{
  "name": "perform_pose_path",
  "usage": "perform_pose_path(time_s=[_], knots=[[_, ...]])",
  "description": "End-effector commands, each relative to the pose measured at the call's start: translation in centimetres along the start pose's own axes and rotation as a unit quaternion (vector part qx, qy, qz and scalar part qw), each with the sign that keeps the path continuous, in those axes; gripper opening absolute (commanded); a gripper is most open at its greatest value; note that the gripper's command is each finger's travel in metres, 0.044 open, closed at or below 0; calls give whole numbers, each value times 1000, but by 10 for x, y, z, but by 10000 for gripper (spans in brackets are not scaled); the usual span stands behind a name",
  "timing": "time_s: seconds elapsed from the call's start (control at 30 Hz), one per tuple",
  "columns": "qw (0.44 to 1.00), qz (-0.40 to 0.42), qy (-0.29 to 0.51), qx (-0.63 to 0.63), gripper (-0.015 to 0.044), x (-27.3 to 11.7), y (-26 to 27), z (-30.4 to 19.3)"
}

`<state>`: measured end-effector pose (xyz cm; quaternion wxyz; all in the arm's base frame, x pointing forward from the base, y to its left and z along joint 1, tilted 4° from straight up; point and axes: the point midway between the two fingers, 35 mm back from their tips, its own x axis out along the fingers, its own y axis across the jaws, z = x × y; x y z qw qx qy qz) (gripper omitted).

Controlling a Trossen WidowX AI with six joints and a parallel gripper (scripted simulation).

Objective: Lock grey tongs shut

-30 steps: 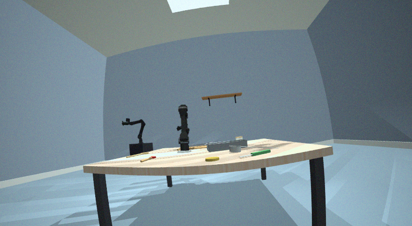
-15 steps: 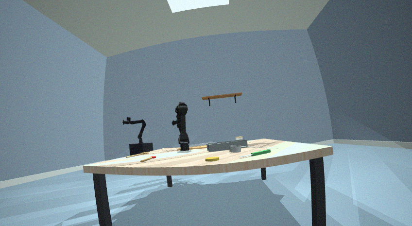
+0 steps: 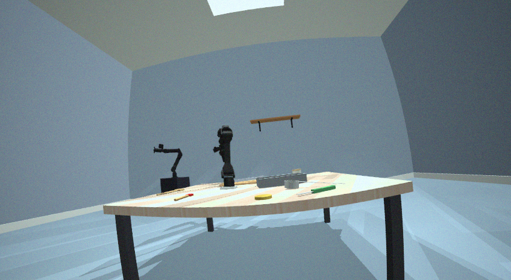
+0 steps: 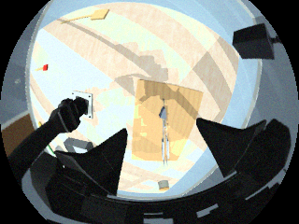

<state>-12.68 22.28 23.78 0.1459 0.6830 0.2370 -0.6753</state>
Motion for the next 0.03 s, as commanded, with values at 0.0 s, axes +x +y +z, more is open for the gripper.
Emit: perform_pose_path(time_s=[0.0], knots=[[1000,2,2,0,440,0,0,-1]])
